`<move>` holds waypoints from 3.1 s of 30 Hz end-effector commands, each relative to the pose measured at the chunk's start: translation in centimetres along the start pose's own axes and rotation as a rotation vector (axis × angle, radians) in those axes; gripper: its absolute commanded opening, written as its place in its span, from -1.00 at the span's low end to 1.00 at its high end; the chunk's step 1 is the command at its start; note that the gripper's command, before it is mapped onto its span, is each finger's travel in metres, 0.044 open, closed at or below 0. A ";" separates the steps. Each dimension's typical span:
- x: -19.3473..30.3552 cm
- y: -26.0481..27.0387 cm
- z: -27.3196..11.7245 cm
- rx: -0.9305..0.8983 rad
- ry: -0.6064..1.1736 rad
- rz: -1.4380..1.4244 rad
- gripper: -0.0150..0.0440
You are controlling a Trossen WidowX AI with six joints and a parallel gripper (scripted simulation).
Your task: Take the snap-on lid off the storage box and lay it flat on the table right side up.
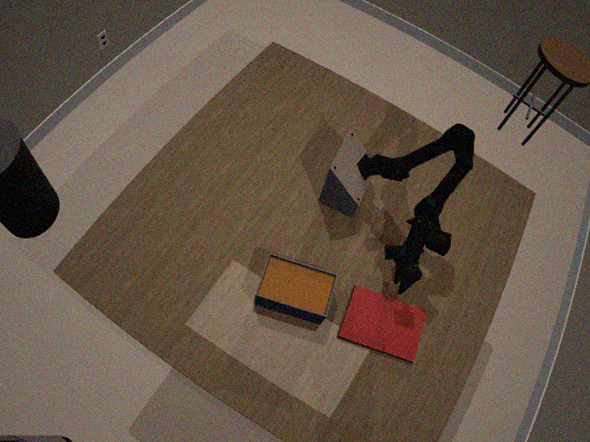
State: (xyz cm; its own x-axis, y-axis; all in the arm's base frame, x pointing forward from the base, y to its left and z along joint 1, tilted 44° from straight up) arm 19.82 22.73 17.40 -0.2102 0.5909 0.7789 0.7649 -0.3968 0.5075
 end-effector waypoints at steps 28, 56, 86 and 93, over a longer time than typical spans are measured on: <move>-0.2 -1.0 -4.4 -0.009 0.004 0.004 1.00; 0.3 1.7 -9.3 -0.009 0.003 0.002 1.00; -0.1 1.6 -9.4 -0.009 0.002 0.002 1.00; -0.1 1.6 -9.4 -0.009 0.002 0.002 0.82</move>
State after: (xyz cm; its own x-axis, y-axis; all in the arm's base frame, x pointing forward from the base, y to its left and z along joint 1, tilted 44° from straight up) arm 15.42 15.39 21.48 -0.2027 0.5917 0.7802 0.7610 -0.4063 0.5058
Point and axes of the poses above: the point midway between the two fingers, 35 mm back from their tips, its own z axis out along the fingers, its own y axis across the jaws, x = y × z, the point moved 6 cm from there along -z, back along the fingers, and after that the axes turned 9 degrees about z, right-handed, at the moved point
